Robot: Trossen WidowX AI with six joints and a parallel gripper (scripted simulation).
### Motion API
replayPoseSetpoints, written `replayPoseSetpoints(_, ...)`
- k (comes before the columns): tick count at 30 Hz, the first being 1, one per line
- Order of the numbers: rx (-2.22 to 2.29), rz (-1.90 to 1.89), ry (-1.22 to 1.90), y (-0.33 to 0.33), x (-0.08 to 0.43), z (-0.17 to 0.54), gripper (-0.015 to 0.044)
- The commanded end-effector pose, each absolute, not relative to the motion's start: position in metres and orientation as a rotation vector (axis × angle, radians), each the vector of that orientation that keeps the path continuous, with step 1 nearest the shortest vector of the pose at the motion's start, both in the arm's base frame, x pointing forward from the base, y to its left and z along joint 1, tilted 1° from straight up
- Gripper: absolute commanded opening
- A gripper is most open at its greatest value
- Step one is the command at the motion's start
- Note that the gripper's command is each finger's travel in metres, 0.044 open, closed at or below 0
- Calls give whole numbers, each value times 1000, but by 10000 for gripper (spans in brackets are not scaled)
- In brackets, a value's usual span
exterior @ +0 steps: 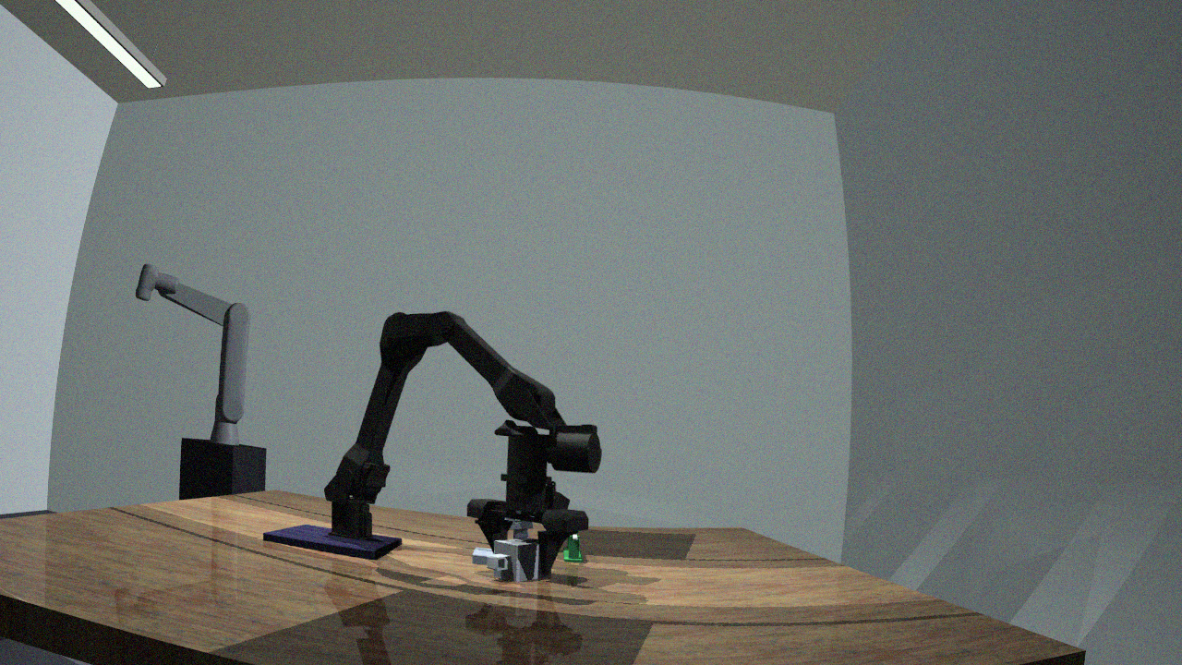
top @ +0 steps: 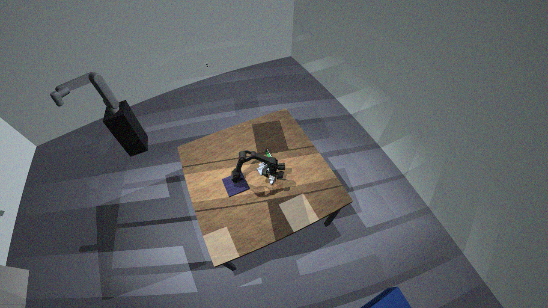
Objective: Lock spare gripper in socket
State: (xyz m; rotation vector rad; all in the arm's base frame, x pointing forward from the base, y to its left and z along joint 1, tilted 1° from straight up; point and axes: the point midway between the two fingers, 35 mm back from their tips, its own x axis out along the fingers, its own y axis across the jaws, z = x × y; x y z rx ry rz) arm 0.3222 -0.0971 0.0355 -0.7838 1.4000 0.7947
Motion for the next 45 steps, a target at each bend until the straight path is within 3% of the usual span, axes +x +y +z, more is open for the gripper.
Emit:
replayPoseSetpoints(1, -783, 790, 1406, -98, 322, 34, 309)
replayPoseSetpoints(6, -783, 790, 1406, -98, 322, 34, 177)
replayPoseSetpoints(12, -783, 790, 1406, -98, 322, 34, 138)
replayPoseSetpoints(17, -783, 790, 1406, -98, 322, 41, 6)
replayPoseSetpoints(27, -783, 790, 1406, -98, 321, 84, 0)
replayPoseSetpoints(45, -533, 559, 1490, -98, 319, 77, 0)
